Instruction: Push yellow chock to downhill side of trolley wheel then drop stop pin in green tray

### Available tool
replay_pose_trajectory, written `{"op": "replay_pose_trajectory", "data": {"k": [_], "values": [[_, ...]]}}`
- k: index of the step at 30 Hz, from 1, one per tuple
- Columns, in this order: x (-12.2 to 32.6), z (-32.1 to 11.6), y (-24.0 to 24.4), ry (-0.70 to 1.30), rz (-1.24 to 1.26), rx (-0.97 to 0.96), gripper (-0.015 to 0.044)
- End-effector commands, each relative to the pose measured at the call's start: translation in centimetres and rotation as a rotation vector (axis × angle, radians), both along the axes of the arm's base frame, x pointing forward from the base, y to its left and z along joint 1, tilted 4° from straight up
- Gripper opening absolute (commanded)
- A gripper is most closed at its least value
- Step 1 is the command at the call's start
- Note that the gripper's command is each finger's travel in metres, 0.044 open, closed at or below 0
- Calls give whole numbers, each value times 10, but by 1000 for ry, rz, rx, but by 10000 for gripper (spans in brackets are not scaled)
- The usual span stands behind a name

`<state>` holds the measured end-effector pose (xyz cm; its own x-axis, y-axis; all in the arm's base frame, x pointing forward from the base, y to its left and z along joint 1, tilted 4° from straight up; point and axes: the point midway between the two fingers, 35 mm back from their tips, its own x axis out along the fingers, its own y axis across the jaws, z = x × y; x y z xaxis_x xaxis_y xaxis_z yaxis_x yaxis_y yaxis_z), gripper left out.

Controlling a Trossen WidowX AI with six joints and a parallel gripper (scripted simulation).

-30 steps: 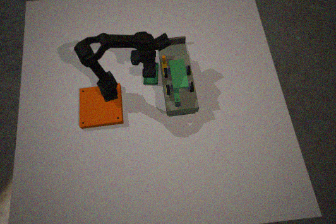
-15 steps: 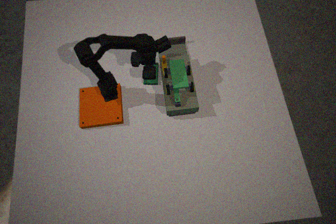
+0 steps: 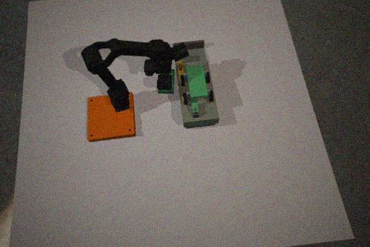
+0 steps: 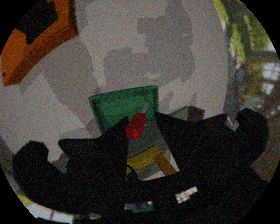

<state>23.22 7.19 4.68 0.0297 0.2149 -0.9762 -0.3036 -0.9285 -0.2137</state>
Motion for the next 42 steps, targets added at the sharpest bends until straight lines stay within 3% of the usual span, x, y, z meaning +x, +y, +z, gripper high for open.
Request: {"op": "replay_pose_trajectory", "data": {"k": [1, 42], "values": [[-1, -2, -2, 0, 3, 4, 190], [-7, -16, -20, 0, 3, 2, 190]]}}
